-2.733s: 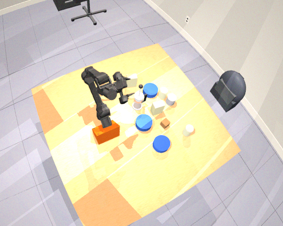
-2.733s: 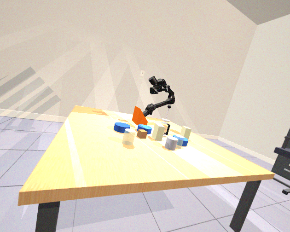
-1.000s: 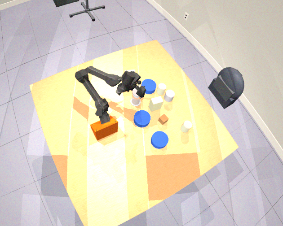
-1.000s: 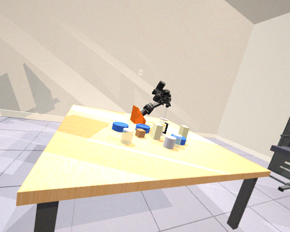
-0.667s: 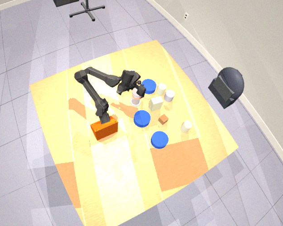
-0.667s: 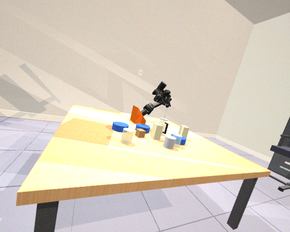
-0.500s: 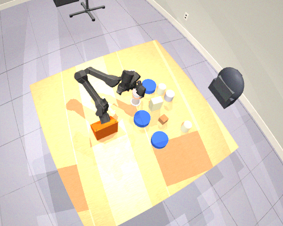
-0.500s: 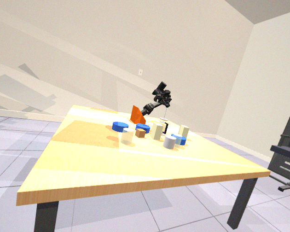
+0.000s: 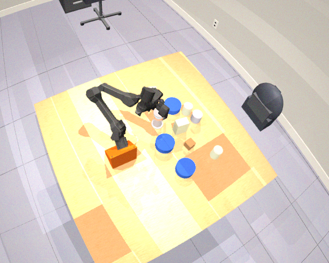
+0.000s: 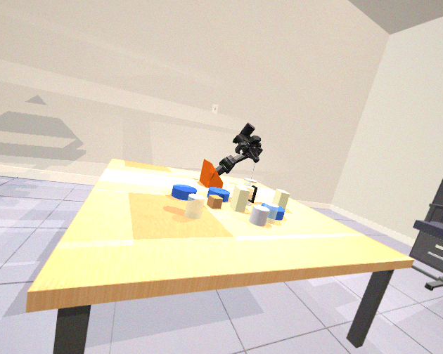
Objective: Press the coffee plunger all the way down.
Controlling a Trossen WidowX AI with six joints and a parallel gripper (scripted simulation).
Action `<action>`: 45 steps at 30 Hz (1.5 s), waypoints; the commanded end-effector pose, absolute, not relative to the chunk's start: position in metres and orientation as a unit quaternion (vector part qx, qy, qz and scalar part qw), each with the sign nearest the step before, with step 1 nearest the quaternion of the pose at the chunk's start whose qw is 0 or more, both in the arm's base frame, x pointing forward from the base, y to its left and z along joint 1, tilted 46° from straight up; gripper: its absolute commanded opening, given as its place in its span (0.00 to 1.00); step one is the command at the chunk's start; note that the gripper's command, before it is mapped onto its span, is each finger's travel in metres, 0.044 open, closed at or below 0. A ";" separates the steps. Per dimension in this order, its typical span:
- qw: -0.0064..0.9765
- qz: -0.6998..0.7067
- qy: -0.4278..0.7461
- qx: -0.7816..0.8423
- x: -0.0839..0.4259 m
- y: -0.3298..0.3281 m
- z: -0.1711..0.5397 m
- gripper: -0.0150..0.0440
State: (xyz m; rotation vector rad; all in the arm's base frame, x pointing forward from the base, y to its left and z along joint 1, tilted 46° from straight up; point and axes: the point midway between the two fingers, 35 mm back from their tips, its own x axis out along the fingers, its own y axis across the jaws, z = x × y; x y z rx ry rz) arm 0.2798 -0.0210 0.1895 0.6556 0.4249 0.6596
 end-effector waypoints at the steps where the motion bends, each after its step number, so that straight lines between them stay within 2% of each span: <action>1: 0.872 0.315 0.205 0.314 0.280 -0.019 0.186 0.46; 45: 0.873 0.313 0.208 0.311 0.284 0.030 0.133 0.46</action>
